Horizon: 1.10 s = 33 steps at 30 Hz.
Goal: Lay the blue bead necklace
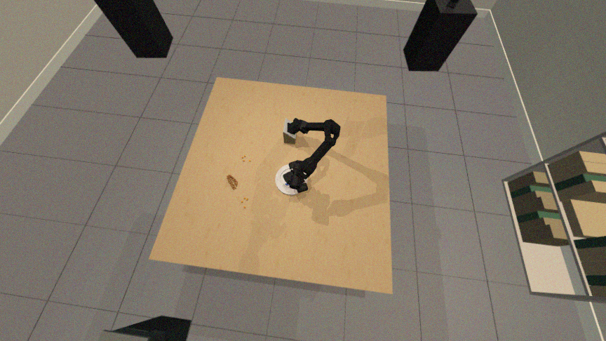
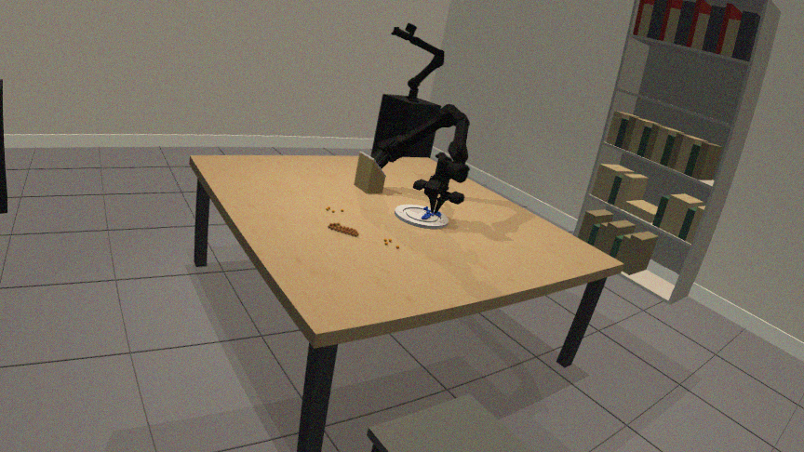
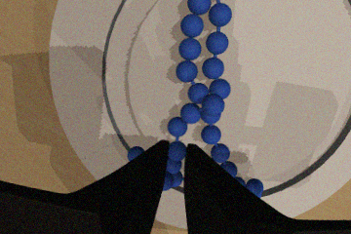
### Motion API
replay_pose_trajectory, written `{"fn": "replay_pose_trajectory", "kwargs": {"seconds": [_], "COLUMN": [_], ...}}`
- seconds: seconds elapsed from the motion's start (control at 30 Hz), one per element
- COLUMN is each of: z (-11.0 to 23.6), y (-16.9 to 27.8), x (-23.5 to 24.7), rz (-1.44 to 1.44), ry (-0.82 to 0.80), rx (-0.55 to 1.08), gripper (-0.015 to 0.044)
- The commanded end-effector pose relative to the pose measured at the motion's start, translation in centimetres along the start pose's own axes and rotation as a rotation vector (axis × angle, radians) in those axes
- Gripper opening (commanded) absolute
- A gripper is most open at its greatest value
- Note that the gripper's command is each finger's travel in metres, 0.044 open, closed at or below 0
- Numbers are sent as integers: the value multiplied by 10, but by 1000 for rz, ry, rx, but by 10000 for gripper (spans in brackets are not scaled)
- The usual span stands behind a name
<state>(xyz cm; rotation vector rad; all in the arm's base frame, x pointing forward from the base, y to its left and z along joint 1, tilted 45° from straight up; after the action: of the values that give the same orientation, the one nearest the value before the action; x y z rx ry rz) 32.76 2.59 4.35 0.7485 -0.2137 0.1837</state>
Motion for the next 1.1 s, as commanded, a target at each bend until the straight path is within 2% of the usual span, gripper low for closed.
{"fn": "replay_pose_trajectory", "kwargs": {"seconds": [0.0,0.3,1.07], "z": [10,11,12], "y": [-1,-2,-61], "x": [1,2,33], "rz": [1,1,3], "ry": [-6,-6,-8], "rx": [-3,-3,-6], "gripper": [0,0,0]}}
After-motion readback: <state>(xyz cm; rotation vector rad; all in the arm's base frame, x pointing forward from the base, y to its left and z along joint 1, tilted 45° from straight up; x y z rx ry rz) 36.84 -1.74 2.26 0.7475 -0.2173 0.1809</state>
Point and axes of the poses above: the point midway between the two fingers, 35 mm back from their tips, its own z axis back along the fingers, its own x axis across the jaws, y = z × x, the point moved 2 cm from there along z, back along the fingers, and after that the axes turned 5 degrees about -z, right-handed, at the moved point
